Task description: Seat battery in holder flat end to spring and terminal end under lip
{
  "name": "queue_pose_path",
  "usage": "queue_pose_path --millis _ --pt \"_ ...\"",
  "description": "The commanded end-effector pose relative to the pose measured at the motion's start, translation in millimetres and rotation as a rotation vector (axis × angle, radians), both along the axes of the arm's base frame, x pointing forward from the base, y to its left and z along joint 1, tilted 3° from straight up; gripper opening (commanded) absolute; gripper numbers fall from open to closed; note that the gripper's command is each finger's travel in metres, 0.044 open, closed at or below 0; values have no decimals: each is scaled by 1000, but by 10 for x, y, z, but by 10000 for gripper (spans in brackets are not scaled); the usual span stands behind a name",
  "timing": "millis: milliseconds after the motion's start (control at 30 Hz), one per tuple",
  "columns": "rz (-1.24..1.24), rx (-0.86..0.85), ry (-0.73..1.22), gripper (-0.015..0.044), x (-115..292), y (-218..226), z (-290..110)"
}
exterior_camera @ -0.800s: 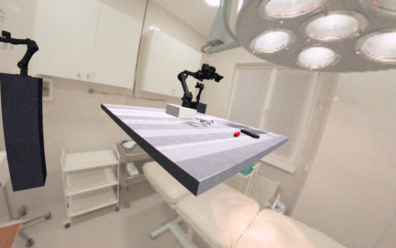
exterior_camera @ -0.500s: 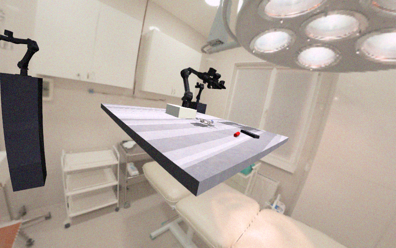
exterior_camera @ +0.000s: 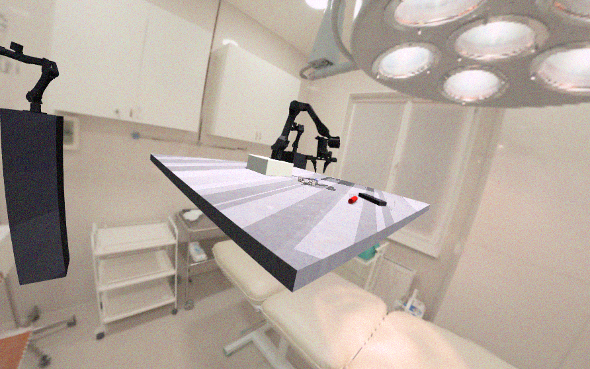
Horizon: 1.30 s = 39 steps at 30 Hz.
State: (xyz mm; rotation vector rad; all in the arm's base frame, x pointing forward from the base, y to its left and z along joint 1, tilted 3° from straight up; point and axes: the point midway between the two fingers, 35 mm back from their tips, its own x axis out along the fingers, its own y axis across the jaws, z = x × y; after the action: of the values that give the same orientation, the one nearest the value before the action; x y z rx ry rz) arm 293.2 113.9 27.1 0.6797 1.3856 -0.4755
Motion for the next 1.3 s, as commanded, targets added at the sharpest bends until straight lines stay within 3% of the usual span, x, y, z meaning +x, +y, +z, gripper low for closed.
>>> queue_pose_path --millis 0,1267 --pt "-79 -22 113 225 -129 51 -123" --pt "-79 -22 113 225 -116 77 -625"
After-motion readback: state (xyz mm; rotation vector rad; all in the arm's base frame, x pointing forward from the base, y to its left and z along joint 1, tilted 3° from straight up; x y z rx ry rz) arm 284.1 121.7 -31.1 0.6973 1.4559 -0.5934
